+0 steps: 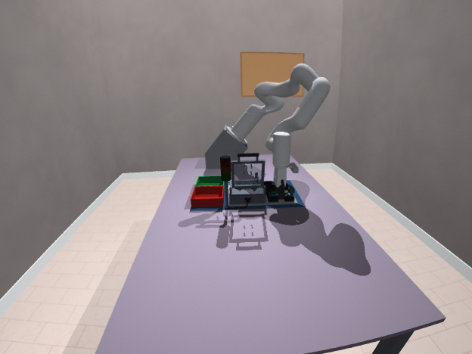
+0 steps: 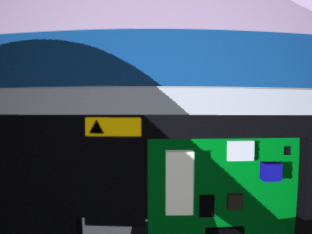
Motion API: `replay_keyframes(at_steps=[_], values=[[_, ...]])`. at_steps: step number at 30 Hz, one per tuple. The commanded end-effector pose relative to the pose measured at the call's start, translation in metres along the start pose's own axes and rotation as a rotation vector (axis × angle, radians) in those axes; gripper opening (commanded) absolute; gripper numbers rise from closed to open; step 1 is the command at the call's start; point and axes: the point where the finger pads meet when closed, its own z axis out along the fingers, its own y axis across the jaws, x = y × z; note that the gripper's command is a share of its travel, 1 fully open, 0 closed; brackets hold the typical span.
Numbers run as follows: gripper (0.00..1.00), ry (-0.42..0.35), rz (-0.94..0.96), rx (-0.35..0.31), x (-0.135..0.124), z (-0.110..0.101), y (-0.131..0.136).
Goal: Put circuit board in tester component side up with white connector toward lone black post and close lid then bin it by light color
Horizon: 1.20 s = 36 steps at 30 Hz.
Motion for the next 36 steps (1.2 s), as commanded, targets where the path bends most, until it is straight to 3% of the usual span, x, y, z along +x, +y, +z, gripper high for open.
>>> replay_keyframes(at_steps=[1, 36], values=[[0.82, 0.000, 0.000, -0.001, 0.0002, -0.0006, 0.0007], [0.79, 0.000, 0.000, -0.001, 0.0002, -0.0006, 0.0007]])
